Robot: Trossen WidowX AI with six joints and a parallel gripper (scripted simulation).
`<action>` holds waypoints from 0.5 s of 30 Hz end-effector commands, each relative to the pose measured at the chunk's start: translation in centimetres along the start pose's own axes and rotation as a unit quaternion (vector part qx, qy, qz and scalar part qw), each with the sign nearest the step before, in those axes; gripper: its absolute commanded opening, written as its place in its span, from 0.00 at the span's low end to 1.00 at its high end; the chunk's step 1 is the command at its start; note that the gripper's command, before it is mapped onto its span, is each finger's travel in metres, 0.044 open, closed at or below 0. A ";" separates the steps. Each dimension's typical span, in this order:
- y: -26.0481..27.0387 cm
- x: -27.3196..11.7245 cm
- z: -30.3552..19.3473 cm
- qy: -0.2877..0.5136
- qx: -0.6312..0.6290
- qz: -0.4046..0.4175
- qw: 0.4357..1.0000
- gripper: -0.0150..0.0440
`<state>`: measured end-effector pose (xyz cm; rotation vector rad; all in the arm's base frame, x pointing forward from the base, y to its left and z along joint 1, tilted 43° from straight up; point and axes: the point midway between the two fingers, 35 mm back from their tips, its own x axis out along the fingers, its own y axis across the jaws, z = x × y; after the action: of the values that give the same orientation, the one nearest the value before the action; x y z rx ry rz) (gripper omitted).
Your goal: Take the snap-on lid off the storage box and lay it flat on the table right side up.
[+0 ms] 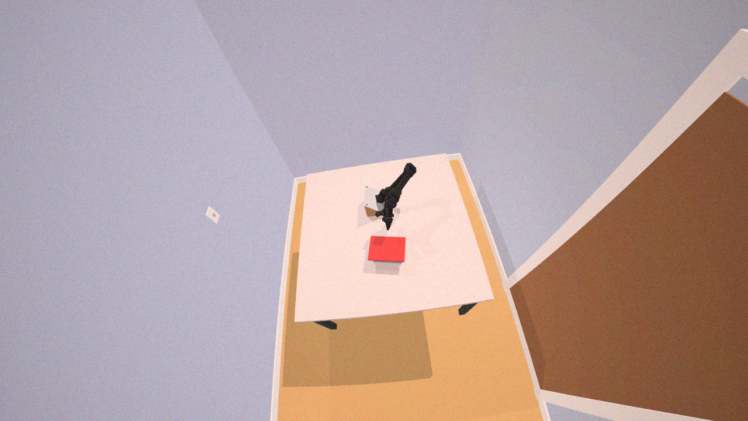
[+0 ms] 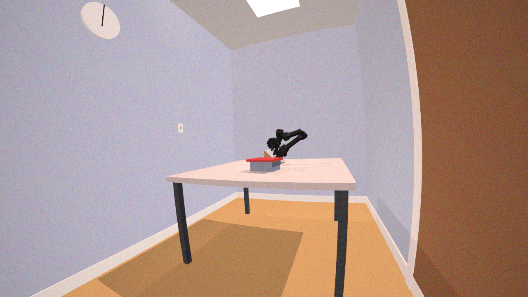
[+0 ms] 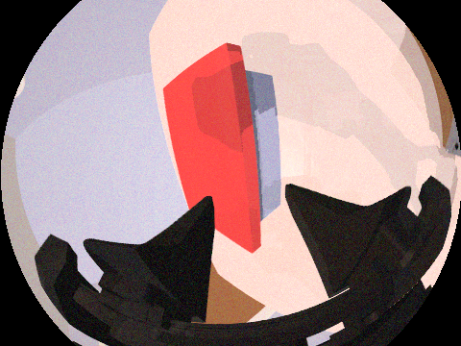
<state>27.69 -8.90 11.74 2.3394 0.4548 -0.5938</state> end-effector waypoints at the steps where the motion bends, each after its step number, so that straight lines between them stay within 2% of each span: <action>1: -0.1 0.6 0.2 -0.003 0.003 -0.001 1.000 0.65; 15: 0.1 2.9 0.2 -0.003 0.001 -0.001 1.000 0.65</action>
<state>29.59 -8.62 10.37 2.3389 0.4607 -0.6001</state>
